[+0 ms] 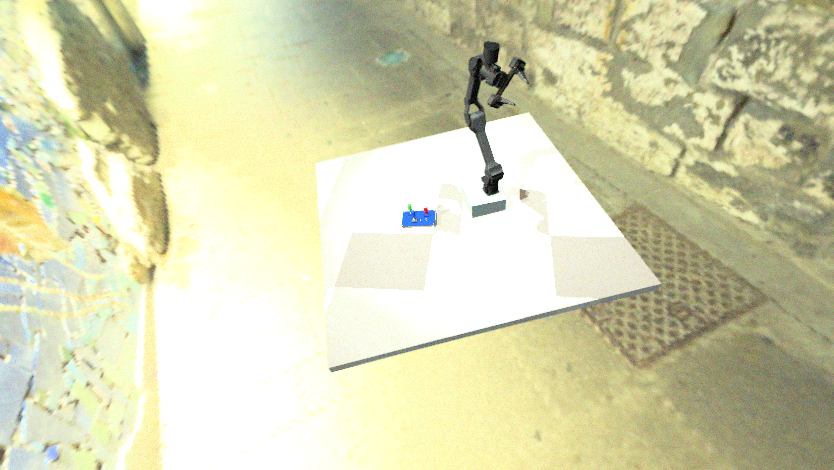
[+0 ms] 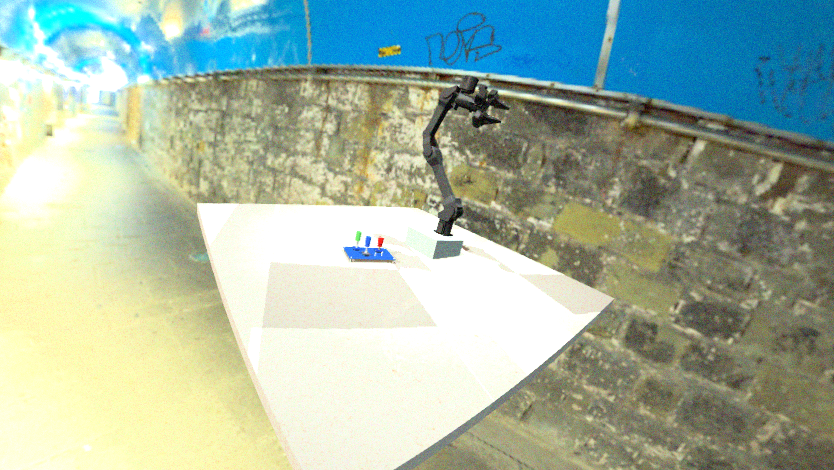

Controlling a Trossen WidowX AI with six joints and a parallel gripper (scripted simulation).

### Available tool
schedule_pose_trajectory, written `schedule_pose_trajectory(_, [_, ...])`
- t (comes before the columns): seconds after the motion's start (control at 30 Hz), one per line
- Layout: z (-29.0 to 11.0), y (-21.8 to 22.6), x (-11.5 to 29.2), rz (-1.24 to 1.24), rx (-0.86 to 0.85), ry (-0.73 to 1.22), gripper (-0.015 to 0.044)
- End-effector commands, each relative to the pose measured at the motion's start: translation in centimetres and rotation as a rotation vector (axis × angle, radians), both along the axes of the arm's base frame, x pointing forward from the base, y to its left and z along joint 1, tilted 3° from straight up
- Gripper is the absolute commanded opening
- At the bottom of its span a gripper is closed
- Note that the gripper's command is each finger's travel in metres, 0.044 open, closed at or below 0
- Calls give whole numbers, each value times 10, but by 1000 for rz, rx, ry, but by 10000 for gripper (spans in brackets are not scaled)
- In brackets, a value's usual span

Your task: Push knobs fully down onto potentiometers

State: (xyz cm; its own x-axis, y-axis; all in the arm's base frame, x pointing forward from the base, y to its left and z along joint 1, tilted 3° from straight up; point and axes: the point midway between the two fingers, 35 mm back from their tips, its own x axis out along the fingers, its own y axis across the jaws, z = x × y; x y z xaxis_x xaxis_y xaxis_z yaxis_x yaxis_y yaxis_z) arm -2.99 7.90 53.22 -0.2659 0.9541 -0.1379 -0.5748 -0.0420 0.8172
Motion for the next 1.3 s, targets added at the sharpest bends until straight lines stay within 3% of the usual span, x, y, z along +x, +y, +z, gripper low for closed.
schedule_pose_trajectory(0.0, [0, 1, 0, -2, -1, -1, 374])
schedule_pose_trajectory(0.47, [-40, 95, 43, -286, -215, -184, 6])
schedule_pose_trajectory(0.93, [-106, 147, 152, -588, -490, -274, 0])
schedule_pose_trajectory(1.27, [-182, 139, 255, -748, -770, -269, 0])
